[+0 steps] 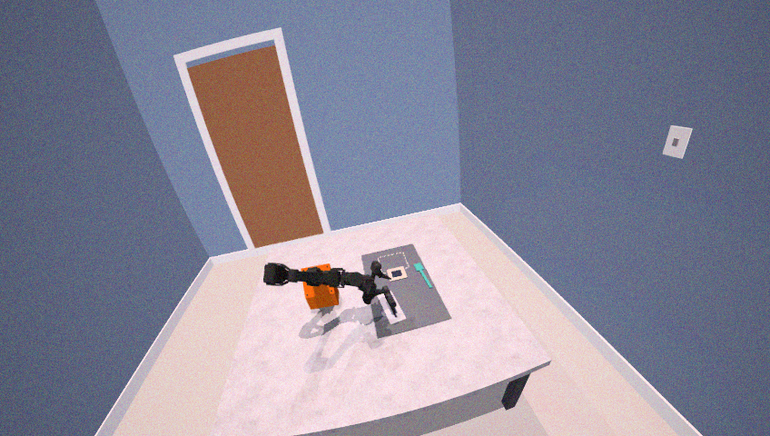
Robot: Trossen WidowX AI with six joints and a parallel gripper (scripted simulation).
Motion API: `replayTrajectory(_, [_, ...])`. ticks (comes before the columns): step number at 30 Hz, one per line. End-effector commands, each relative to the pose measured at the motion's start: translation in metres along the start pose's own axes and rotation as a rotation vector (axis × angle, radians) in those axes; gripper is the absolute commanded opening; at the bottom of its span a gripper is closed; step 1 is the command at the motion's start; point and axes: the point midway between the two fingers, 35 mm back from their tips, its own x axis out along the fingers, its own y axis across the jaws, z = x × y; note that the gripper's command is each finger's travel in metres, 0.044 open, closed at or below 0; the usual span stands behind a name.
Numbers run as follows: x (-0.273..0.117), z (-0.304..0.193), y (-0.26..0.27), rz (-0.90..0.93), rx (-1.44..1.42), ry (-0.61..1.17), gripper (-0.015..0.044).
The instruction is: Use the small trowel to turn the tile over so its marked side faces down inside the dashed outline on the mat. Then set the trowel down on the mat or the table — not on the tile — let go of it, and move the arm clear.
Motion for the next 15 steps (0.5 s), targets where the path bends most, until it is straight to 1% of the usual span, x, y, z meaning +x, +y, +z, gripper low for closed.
replayTrajectory(1, [0.003, -0.015, -0.022, -0.063, 0.078, 0.056, 0.03])
replayTrajectory(7, [0.003, -0.039, -0.053, -0.165, 0.213, 0.121, 0.03])
replayTrajectory(15, [0.008, -0.04, -0.054, -0.169, 0.217, 0.123, 0.03])
